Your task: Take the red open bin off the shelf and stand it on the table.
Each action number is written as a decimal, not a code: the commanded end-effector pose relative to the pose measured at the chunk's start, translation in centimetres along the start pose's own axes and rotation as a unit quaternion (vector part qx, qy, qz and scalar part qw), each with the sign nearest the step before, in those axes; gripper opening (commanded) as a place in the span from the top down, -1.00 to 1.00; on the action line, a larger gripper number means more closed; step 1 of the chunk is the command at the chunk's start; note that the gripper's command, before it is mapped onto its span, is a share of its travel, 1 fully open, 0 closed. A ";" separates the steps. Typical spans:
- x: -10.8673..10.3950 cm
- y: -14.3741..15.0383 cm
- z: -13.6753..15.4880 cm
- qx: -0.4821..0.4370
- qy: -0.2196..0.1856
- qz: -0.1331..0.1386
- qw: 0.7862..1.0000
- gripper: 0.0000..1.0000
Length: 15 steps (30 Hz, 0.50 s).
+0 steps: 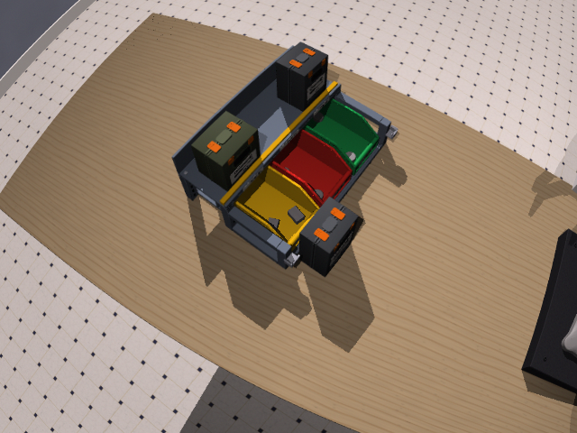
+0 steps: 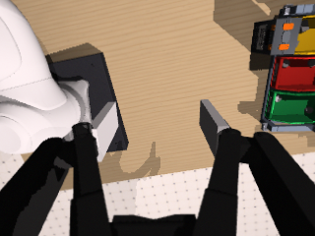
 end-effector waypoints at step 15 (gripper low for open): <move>-0.1 5.3 1.2 0.000 0.000 0.000 1.000 -0.15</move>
Point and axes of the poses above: the point where the finger pads meet when closed, its own x axis out along the fingers, its own y axis across the jaws, z = x × y, the point moved 2 cm from there along -x, back along the fingers, and after that the axes turned 5 degrees about -x, right-handed, at the moved point
